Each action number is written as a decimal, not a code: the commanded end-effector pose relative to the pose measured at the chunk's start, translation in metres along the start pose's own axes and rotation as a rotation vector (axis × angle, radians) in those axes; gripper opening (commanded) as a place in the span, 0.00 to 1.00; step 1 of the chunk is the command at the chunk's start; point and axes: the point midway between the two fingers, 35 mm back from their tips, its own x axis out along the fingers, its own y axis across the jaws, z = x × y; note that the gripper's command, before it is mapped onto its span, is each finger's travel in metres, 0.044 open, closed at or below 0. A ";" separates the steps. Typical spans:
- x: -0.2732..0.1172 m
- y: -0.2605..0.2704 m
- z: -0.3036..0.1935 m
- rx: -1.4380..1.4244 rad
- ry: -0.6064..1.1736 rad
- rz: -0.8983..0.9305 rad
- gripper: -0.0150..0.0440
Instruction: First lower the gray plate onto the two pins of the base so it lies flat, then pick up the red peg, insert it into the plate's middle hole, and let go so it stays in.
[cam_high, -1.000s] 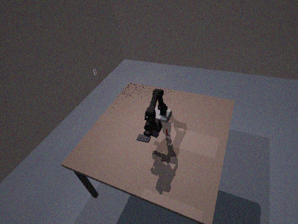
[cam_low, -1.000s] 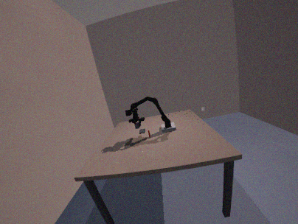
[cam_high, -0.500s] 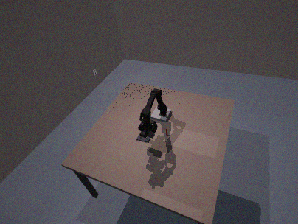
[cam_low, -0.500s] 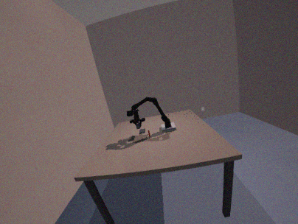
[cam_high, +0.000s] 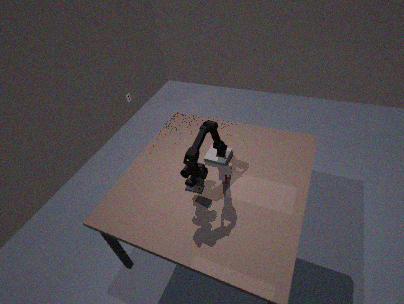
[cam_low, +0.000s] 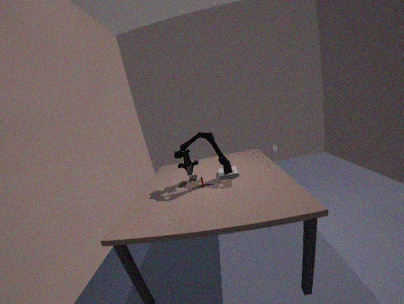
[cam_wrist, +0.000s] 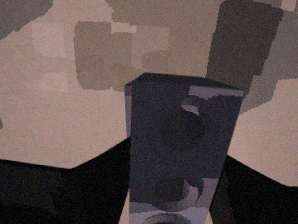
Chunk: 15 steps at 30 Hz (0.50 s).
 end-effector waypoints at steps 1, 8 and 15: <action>0.006 0.003 -0.011 -0.024 0.003 0.001 0.25; 0.015 0.008 -0.029 -0.064 0.004 0.001 0.25; 0.015 0.008 -0.029 -0.065 0.004 0.001 0.25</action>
